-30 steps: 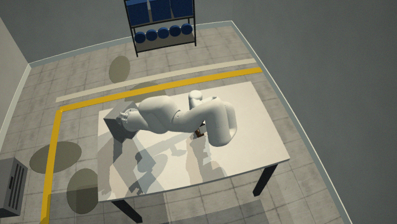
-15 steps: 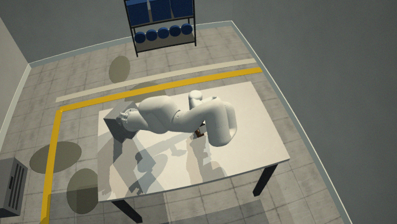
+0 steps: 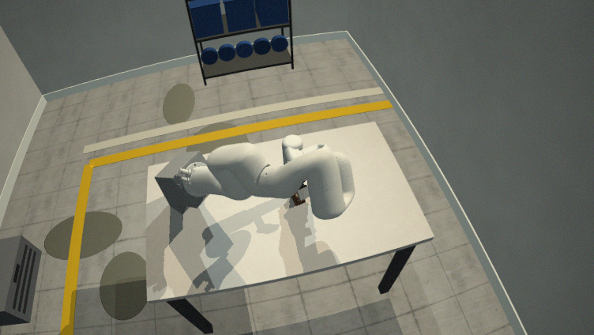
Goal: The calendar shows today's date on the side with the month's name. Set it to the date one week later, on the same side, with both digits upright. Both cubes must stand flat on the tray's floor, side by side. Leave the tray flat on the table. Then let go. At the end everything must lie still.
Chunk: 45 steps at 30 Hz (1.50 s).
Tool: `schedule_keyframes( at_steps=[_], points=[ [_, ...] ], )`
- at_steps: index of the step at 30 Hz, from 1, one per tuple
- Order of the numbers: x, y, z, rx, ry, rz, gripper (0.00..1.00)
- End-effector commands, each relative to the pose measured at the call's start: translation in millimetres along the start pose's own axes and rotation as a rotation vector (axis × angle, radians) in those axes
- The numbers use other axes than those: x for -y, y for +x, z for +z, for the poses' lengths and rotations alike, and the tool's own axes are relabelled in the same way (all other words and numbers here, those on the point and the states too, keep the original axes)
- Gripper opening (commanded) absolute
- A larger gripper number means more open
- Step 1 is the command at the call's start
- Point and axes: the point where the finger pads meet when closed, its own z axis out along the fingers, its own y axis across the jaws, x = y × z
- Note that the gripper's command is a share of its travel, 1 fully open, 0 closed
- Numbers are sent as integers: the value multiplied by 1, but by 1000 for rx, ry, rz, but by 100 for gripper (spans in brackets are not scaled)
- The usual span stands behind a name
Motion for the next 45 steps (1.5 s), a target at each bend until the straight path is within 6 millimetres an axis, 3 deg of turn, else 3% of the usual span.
schedule_keyframes(
  at_steps=[1,31,45],
  points=[
    [1,-1,-1,2,2,-1,29],
    [1,-1,-1,2,2,-1,29],
    [1,-1,-1,2,2,-1,49]
  ],
)
